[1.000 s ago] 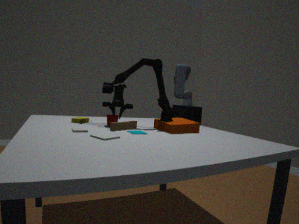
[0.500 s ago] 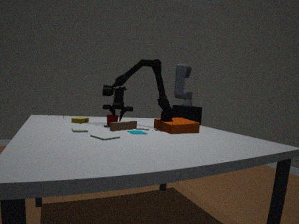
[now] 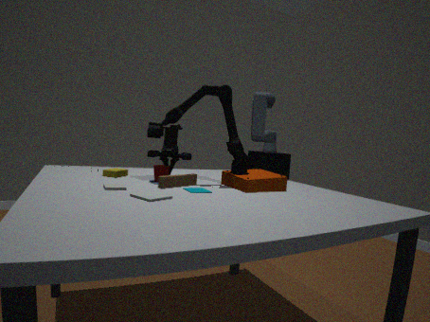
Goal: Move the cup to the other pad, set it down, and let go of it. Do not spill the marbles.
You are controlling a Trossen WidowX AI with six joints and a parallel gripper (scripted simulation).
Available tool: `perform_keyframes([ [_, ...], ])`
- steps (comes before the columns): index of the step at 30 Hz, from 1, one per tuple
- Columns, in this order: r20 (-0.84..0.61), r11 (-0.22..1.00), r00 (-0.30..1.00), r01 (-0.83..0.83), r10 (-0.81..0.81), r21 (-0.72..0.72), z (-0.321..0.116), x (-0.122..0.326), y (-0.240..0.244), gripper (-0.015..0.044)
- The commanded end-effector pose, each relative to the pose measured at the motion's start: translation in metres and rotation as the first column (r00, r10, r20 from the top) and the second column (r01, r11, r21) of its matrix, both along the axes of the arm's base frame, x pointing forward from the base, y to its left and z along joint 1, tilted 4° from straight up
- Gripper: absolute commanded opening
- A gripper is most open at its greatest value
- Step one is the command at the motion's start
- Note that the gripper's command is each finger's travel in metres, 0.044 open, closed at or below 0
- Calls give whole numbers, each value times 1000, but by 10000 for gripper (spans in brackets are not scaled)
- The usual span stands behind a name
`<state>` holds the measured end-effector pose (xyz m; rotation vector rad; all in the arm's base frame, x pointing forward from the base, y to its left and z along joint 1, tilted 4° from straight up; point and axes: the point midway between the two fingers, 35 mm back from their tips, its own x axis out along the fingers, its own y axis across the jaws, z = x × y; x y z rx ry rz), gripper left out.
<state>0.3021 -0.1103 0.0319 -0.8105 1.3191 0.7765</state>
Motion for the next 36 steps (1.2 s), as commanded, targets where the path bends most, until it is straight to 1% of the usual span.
perform_keyframes([
  [1, 0, 1000, 1000, 0, 0, 0, 0, 0, 0, 0],
  [6, 0, 1000, 1000, 1, -1, 0, 9, 0, -1, 0],
  [24, -2, 1000, 1000, 5, -5, 3, 71, -4, -4, 0],
  [36, -3, 1000, 1000, 11, -11, 1, 70, -4, -5, 0],
])
